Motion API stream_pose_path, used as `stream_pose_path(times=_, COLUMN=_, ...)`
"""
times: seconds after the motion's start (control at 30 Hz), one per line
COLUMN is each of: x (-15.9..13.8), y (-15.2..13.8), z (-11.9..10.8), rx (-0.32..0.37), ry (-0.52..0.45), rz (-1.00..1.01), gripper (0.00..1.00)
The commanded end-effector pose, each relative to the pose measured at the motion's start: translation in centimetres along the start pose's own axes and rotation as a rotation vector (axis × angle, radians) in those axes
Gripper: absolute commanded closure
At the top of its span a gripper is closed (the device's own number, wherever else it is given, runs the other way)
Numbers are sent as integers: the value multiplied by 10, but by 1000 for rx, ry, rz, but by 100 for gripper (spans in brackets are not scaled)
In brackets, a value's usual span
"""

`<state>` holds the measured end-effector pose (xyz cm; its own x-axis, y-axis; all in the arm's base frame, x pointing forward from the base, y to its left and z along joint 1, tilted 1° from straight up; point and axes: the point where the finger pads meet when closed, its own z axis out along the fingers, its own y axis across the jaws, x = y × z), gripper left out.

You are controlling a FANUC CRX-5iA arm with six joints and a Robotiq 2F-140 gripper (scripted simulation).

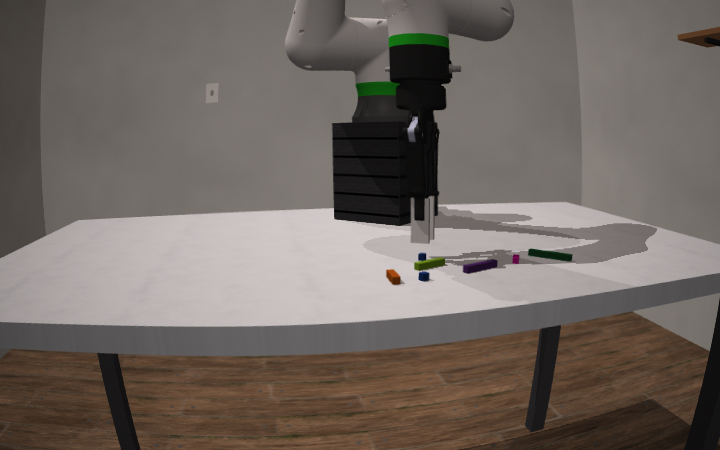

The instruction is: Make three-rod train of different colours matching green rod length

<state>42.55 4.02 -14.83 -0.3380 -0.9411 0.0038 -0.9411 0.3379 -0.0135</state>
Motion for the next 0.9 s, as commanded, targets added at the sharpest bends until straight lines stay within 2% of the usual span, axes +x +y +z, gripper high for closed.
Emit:
stream_pose_path(times=0.0, x=0, y=0, z=3, rx=0, ry=0, rz=0, gripper=85)
stream_pose_path(times=0.87, x=0, y=-1, z=11, rx=0, ry=0, rz=0, gripper=85)
